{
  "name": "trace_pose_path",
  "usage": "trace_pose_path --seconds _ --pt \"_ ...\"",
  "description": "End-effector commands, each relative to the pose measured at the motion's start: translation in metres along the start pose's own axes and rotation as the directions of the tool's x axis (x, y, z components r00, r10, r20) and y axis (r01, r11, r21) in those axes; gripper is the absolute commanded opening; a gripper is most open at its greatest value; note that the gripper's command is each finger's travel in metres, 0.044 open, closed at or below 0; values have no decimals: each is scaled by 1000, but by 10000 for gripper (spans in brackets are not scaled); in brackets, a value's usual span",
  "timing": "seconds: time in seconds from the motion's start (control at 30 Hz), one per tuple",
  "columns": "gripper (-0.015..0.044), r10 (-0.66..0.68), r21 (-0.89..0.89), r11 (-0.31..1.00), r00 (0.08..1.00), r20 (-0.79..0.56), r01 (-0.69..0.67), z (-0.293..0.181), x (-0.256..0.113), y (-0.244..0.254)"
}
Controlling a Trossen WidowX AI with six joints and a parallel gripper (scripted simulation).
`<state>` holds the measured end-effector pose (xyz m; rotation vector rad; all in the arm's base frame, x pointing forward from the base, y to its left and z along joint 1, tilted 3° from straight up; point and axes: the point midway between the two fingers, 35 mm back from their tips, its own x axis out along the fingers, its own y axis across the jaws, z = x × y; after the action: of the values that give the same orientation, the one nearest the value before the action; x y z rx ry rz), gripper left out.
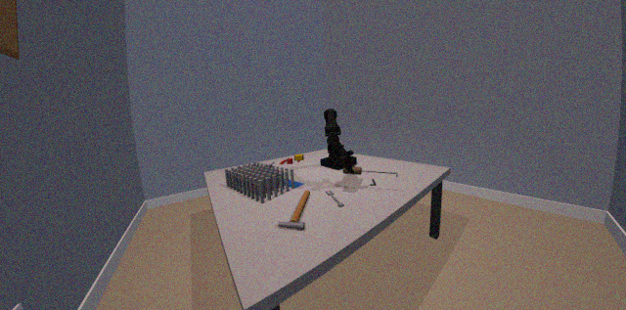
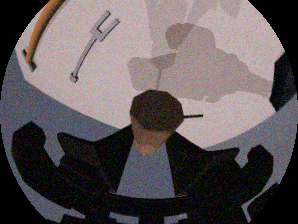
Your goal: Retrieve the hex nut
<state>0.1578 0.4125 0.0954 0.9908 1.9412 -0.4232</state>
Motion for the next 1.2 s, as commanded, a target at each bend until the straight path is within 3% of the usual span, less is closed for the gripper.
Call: trace_pose_path --seconds 0.0,1.17 --pt "0 -7 -4 1000 1000 -6 7 3 5 -2" --pt "0 -7 -4 1000 1000 -6 7 23 34 -5"
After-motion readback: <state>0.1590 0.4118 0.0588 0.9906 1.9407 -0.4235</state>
